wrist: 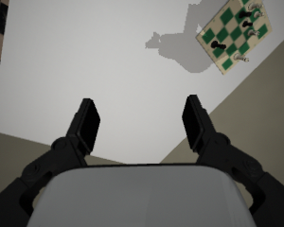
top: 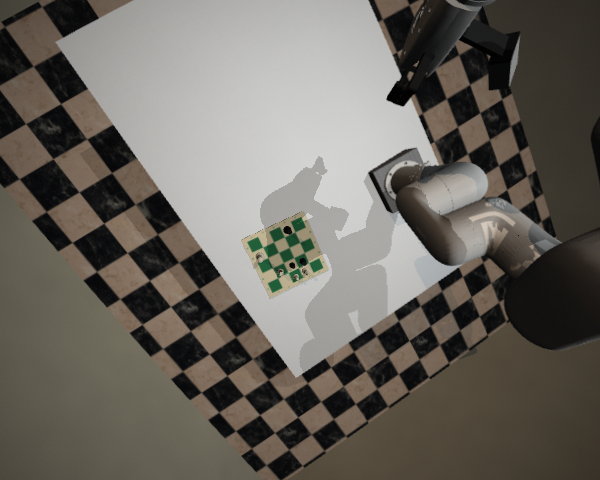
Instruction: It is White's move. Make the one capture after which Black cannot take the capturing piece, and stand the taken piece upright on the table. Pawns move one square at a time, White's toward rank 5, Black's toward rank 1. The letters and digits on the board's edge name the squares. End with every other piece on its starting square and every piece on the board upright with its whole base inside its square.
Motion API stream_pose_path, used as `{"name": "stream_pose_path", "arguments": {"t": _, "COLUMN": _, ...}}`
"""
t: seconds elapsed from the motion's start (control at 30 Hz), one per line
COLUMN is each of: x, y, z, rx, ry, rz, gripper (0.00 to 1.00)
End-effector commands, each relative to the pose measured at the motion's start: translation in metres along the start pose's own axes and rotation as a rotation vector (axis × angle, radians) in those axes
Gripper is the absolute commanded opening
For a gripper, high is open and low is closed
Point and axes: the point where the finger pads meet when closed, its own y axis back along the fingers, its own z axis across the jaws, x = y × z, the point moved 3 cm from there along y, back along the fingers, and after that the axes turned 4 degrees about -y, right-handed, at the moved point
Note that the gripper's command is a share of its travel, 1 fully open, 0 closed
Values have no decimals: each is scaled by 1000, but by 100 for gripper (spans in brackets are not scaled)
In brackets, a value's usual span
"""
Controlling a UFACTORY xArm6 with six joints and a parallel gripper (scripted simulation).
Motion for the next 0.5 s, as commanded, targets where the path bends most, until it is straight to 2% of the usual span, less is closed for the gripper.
{"name": "stream_pose_path", "arguments": {"t": 0.0, "x": -23, "y": -2, "z": 10, "rx": 33, "ry": 100, "rz": 121, "gripper": 100}}
{"name": "stream_pose_path", "arguments": {"t": 0.03, "x": -31, "y": -4, "z": 14, "rx": 46, "ry": 135, "rz": 160, "gripper": 100}}
{"name": "stream_pose_path", "arguments": {"t": 0.1, "x": -31, "y": -4, "z": 14, "rx": 46, "ry": 135, "rz": 160, "gripper": 100}}
{"name": "stream_pose_path", "arguments": {"t": 0.2, "x": -61, "y": -12, "z": 32, "rx": 104, "ry": 255, "rz": 297, "gripper": 100}}
{"name": "stream_pose_path", "arguments": {"t": 0.23, "x": -61, "y": -12, "z": 32, "rx": 104, "ry": 255, "rz": 297, "gripper": 100}}
{"name": "stream_pose_path", "arguments": {"t": 0.27, "x": -73, "y": -17, "z": 41, "rx": 131, "ry": 301, "rz": 348, "gripper": 100}}
{"name": "stream_pose_path", "arguments": {"t": 0.3, "x": -73, "y": -17, "z": 41, "rx": 131, "ry": 301, "rz": 348, "gripper": 100}}
{"name": "stream_pose_path", "arguments": {"t": 0.37, "x": -97, "y": -29, "z": 62, "rx": 196, "ry": 400, "rz": 453, "gripper": 100}}
{"name": "stream_pose_path", "arguments": {"t": 0.4, "x": -97, "y": -29, "z": 62, "rx": 196, "ry": 400, "rz": 453, "gripper": 100}}
{"name": "stream_pose_path", "arguments": {"t": 0.43, "x": -110, "y": -37, "z": 75, "rx": 235, "ry": 452, "rz": 506, "gripper": 100}}
{"name": "stream_pose_path", "arguments": {"t": 0.47, "x": -110, "y": -37, "z": 75, "rx": 235, "ry": 452, "rz": 506, "gripper": 100}}
